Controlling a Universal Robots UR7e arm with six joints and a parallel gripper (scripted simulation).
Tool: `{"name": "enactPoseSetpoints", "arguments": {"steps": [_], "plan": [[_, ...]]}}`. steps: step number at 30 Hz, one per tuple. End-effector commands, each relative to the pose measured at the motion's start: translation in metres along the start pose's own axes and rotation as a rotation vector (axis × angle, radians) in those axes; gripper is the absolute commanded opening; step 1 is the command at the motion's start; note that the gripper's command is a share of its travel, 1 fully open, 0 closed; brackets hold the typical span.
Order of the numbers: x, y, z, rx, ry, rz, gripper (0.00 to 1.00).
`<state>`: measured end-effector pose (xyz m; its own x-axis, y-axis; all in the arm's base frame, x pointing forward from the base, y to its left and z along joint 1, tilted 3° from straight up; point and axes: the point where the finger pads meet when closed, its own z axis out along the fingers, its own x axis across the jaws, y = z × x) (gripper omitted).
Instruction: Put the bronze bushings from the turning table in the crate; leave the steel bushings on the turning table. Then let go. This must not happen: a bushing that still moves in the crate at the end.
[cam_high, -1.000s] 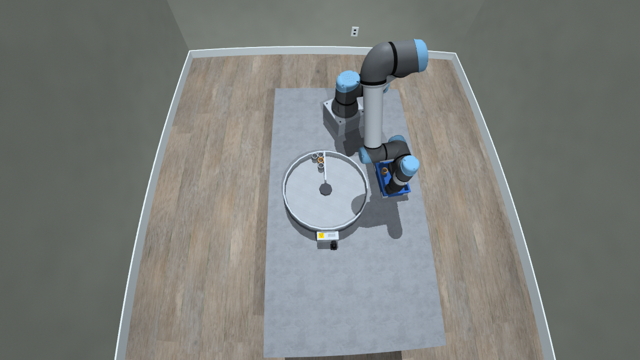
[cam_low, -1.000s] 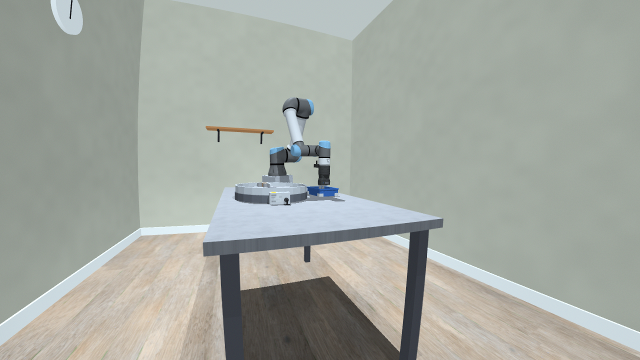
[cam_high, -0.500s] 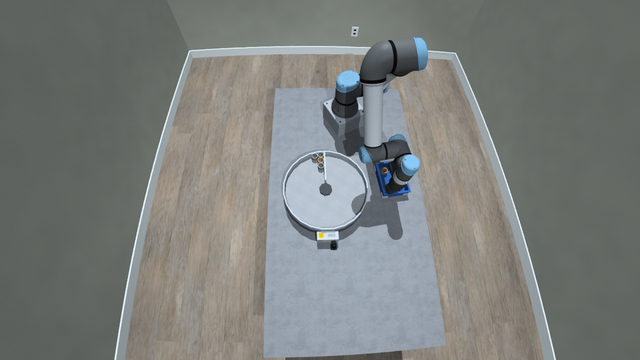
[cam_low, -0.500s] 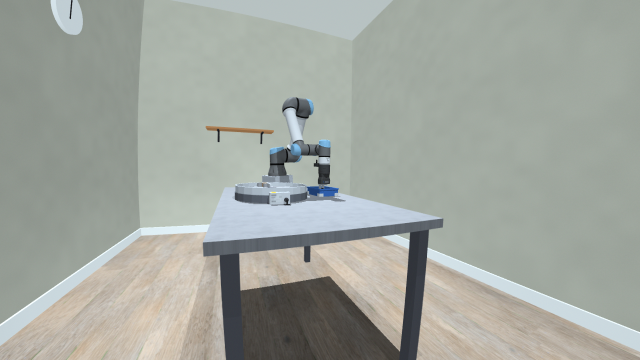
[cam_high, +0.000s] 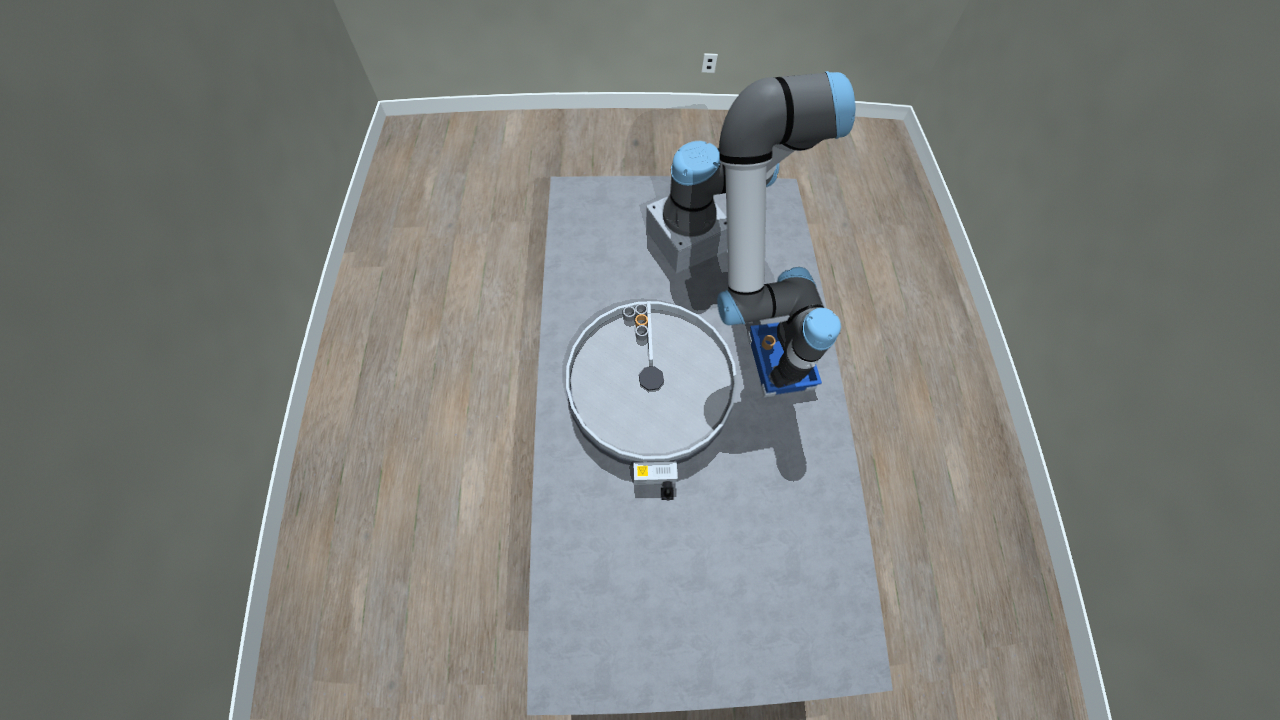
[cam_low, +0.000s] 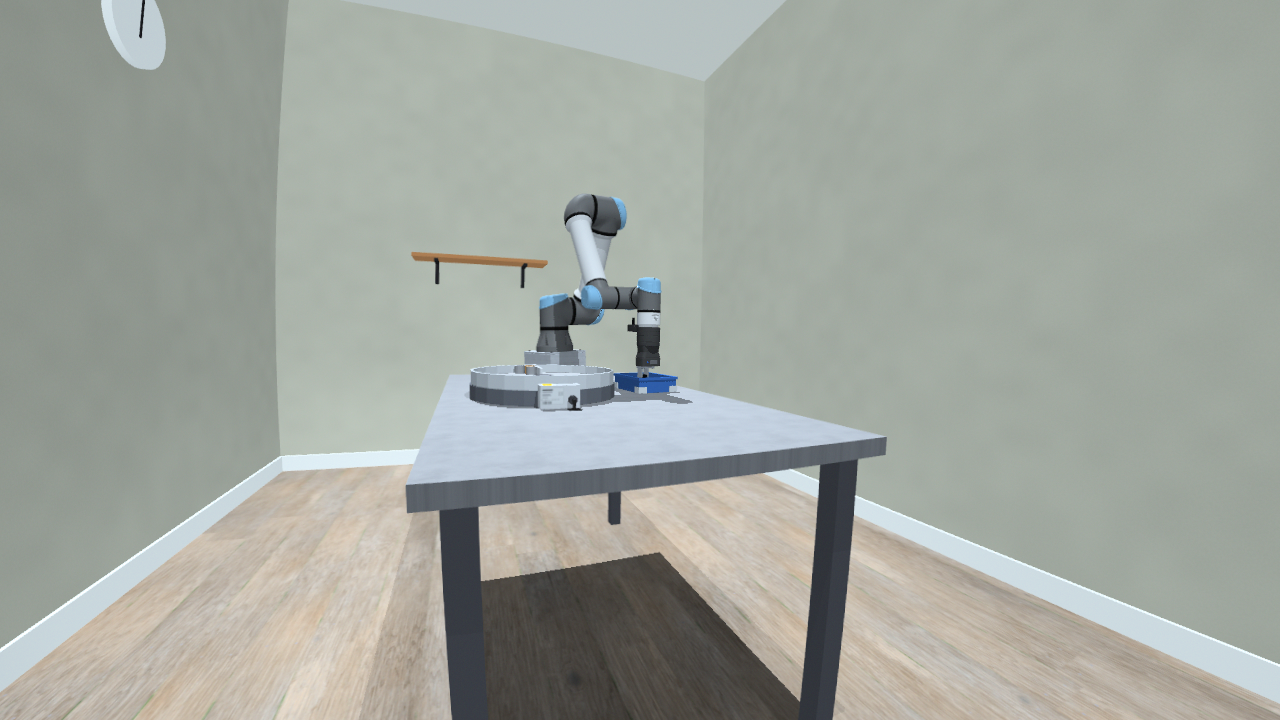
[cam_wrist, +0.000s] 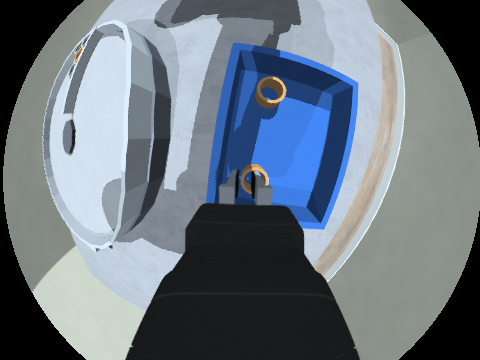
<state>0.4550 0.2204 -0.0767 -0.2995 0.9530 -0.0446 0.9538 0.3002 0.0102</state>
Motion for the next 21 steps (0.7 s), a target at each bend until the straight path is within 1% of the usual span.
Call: {"name": "enactPoseSetpoints", "arguments": {"steps": [1, 4, 9, 21], "plan": [[0.0, 0.0004, -0.0005, -0.001, 0.0, 0.0, 0.42], [0.0, 0.0004, -0.0005, -0.001, 0.0, 0.0, 0.42], [-0.0003, 0.0004, -0.0064, -0.001, 0.0, 0.0, 0.42], [-0.0003, 0.0004, -0.0064, -0.001, 0.0, 0.0, 0.42]]}}
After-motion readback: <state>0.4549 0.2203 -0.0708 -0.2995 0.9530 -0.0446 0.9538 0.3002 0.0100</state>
